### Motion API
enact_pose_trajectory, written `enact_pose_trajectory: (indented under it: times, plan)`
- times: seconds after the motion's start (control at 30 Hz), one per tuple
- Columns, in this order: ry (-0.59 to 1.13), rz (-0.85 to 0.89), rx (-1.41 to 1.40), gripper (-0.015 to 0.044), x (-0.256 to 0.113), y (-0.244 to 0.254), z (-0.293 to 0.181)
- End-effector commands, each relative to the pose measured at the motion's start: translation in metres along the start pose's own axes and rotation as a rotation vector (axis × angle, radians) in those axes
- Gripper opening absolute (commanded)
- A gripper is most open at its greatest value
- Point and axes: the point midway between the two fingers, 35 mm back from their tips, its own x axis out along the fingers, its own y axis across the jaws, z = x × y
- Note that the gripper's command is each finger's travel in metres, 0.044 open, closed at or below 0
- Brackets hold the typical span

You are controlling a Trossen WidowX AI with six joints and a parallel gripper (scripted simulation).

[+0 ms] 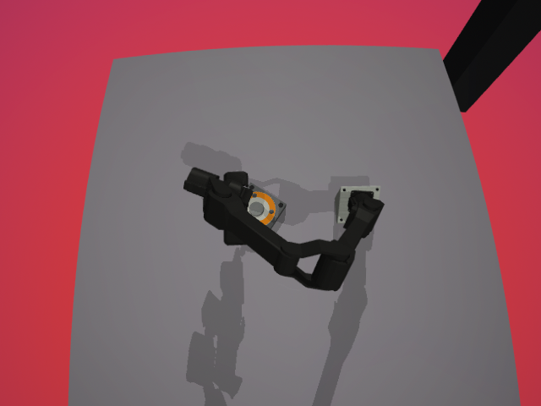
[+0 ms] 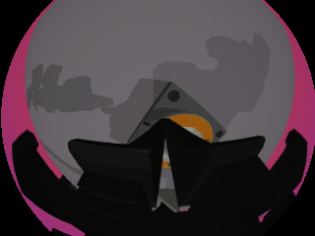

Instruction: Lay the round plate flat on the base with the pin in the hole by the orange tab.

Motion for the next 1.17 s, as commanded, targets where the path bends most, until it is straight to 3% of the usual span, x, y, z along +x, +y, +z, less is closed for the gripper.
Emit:
enact_pose_trajectory:
  times: [0.0, 0.23, 0.57, 1.13]
  plan:
    - [0.007, 0.007, 0.006, 0.0, 0.002, 0.004, -0.003]
    - [0.007, 0.007, 0.006, 0.0, 0.0, 0.007, -0.004]
    - [0.007, 0.006, 0.007, 0.0, -0.042, 0.007, -0.005]
    - [0.006, 0.01, 0.012, 0.0, -0.033, 0.007, -0.004]
